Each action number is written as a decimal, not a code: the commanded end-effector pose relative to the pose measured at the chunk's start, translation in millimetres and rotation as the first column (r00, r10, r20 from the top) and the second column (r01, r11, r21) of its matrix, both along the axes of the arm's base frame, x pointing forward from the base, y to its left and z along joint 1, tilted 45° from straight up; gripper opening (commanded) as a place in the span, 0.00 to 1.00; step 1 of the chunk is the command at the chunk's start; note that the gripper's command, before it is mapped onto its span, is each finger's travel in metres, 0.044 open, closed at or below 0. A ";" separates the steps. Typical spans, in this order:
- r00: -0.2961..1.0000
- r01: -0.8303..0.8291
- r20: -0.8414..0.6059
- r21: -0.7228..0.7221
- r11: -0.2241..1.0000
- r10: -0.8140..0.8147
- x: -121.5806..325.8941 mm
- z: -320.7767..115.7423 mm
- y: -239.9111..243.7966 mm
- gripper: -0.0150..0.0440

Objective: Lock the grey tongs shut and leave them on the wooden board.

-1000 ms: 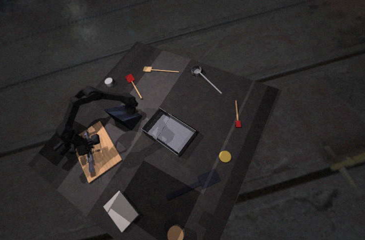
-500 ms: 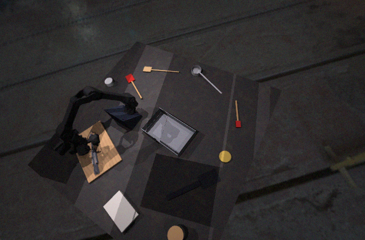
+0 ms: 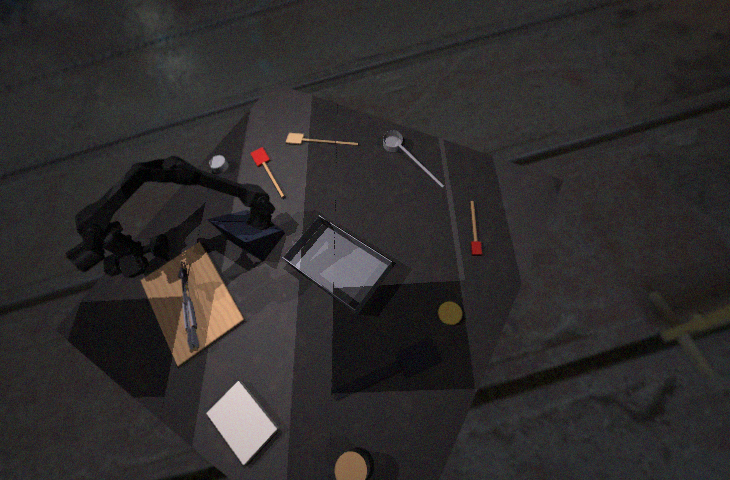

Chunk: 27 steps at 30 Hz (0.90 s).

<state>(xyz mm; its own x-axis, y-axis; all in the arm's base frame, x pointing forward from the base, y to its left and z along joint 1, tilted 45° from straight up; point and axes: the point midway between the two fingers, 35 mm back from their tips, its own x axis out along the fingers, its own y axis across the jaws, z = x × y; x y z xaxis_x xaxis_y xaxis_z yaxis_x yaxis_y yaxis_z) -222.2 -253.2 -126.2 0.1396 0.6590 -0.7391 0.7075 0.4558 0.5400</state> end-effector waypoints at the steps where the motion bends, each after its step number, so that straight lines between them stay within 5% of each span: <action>1: 1.000 -0.004 -0.003 0.005 1.000 0.004 -40.0 38.5 8.5 1.00; 27: 0.999 -0.038 -0.025 -0.045 0.998 0.037 -38.3 68.2 -15.8 1.00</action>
<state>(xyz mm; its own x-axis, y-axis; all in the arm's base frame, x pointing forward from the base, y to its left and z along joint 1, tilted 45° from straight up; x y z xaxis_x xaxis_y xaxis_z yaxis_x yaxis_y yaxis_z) -260.1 -267.5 -59.3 0.0969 0.6331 -0.7680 0.7035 0.5022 0.5028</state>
